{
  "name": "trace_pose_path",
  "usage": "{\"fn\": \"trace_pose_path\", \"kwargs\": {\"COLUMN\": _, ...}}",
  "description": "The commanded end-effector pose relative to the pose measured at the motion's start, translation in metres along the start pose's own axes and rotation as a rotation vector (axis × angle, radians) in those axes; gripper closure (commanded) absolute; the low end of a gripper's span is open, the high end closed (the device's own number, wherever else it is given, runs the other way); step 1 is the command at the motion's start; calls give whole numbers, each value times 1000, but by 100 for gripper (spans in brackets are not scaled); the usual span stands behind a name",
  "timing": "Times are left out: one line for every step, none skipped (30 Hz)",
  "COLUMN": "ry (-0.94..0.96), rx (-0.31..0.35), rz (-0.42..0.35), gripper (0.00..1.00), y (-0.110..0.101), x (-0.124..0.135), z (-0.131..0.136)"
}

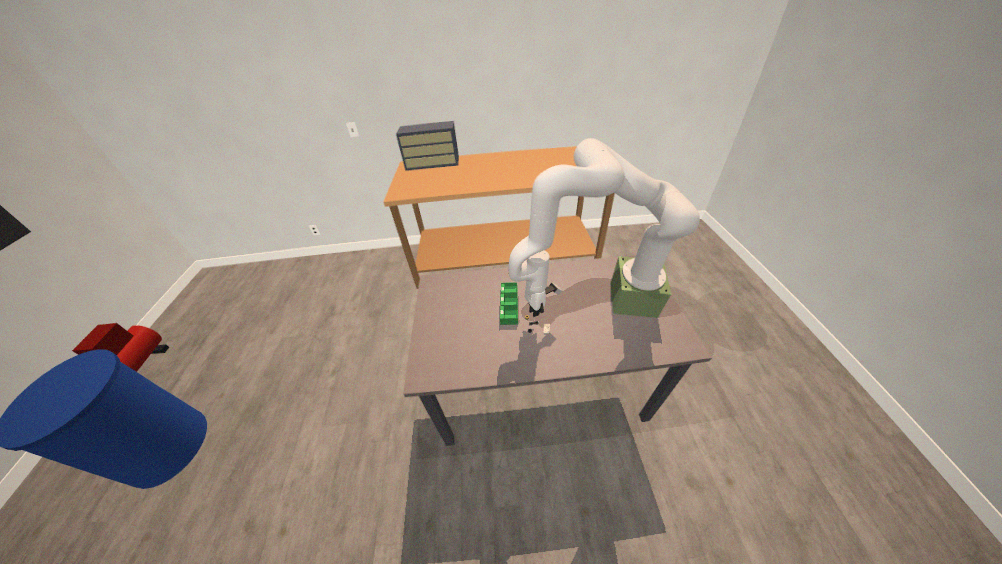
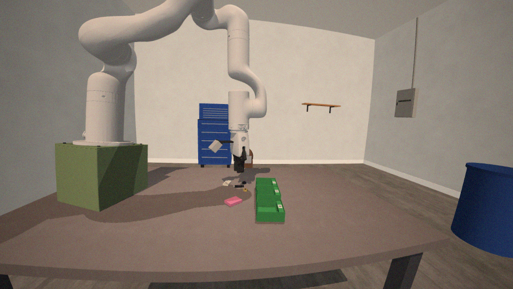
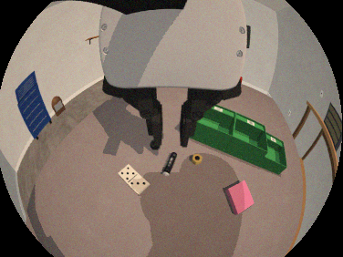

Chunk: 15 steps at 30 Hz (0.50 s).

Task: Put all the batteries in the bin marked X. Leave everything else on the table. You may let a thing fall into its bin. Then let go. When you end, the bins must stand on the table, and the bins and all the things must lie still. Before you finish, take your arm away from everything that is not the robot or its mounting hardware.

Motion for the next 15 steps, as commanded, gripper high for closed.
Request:
{"fn": "trace_pose_path", "kwargs": {"ry": 156, "rx": 1, "rz": 12, "gripper": 77, "y": -1, "x": 2, "z": -1}}
{"fn": "trace_pose_path", "kwargs": {"ry": 196, "rx": 0, "rz": 13, "gripper": 77, "y": -1, "x": 2, "z": -1}}
{"fn": "trace_pose_path", "kwargs": {"ry": 235, "rx": 0, "rz": 16, "gripper": 77, "y": -1, "x": 2, "z": -1}}
{"fn": "trace_pose_path", "kwargs": {"ry": 274, "rx": 1, "rz": 19, "gripper": 77, "y": -1, "x": 2, "z": -1}}
{"fn": "trace_pose_path", "kwargs": {"ry": 312, "rx": 2, "rz": 24, "gripper": 77, "y": -1, "x": 3, "z": -1}}
{"fn": "trace_pose_path", "kwargs": {"ry": 323, "rx": 2, "rz": 26, "gripper": 77, "y": -1, "x": 3, "z": -1}}
{"fn": "trace_pose_path", "kwargs": {"ry": 323, "rx": 2, "rz": 26, "gripper": 77, "y": -1, "x": 3, "z": -1}}
{"fn": "trace_pose_path", "kwargs": {"ry": 323, "rx": 2, "rz": 26, "gripper": 77, "y": -1, "x": 3, "z": -1}}
{"fn": "trace_pose_path", "kwargs": {"ry": 323, "rx": 2, "rz": 26, "gripper": 77, "y": -1, "x": 3, "z": -1}}
{"fn": "trace_pose_path", "kwargs": {"ry": 323, "rx": 2, "rz": 26, "gripper": 77, "y": -1, "x": 3, "z": -1}}
{"fn": "trace_pose_path", "kwargs": {"ry": 323, "rx": 2, "rz": 26, "gripper": 77, "y": -1, "x": 3, "z": -1}}
{"fn": "trace_pose_path", "kwargs": {"ry": 323, "rx": 2, "rz": 26, "gripper": 77, "y": -1, "x": 3, "z": -1}}
{"fn": "trace_pose_path", "kwargs": {"ry": 323, "rx": 2, "rz": 26, "gripper": 77, "y": -1, "x": 3, "z": -1}}
{"fn": "trace_pose_path", "kwargs": {"ry": 323, "rx": 2, "rz": 26, "gripper": 77, "y": -1, "x": 3, "z": -1}}
{"fn": "trace_pose_path", "kwargs": {"ry": 323, "rx": 2, "rz": 26, "gripper": 77, "y": -1, "x": 3, "z": -1}}
Point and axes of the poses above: the point where the finger pads meet when closed, its own y axis out along the fingers, its own z axis across the jaws, x = y × z, the point moved 7 cm from there along -y, back along the fingers, and after that the axes turned 9 degrees about -y, right-handed, at the moved point
